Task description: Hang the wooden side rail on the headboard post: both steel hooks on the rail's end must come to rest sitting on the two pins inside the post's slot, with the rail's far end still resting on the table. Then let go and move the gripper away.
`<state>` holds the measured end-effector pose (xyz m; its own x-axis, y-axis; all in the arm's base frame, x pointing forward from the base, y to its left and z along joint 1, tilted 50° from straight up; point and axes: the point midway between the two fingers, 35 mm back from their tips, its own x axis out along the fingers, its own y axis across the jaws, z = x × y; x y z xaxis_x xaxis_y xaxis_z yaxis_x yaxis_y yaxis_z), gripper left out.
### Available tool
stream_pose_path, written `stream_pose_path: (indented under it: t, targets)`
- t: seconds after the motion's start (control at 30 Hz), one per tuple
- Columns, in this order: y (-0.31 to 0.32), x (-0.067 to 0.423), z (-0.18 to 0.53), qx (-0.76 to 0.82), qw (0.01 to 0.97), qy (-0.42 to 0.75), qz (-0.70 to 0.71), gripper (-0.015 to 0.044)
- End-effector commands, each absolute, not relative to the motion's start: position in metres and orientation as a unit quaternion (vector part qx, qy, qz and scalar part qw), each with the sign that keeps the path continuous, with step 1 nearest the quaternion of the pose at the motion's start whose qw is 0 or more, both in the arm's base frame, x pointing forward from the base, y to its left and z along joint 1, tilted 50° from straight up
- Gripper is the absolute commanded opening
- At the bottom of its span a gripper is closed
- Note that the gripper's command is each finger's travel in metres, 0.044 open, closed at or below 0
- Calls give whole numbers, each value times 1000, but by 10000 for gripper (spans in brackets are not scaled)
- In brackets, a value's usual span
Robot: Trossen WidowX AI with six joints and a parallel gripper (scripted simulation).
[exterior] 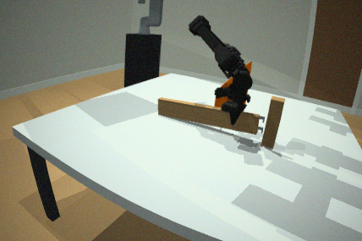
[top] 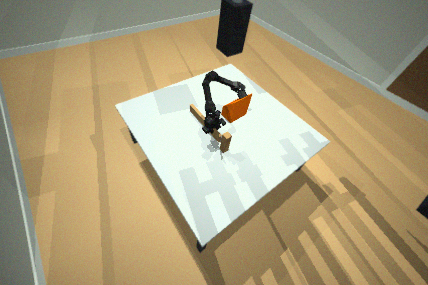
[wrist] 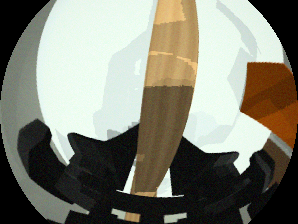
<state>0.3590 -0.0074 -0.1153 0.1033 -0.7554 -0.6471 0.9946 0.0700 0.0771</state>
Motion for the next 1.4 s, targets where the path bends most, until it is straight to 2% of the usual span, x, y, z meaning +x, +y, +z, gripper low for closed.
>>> stream_pose_path:
  t: [0.0,1.37]
  targets:
    - [-3,360,-116,264,696,230,-627,0]
    - [0,360,-119,264,696,230,-627,0]
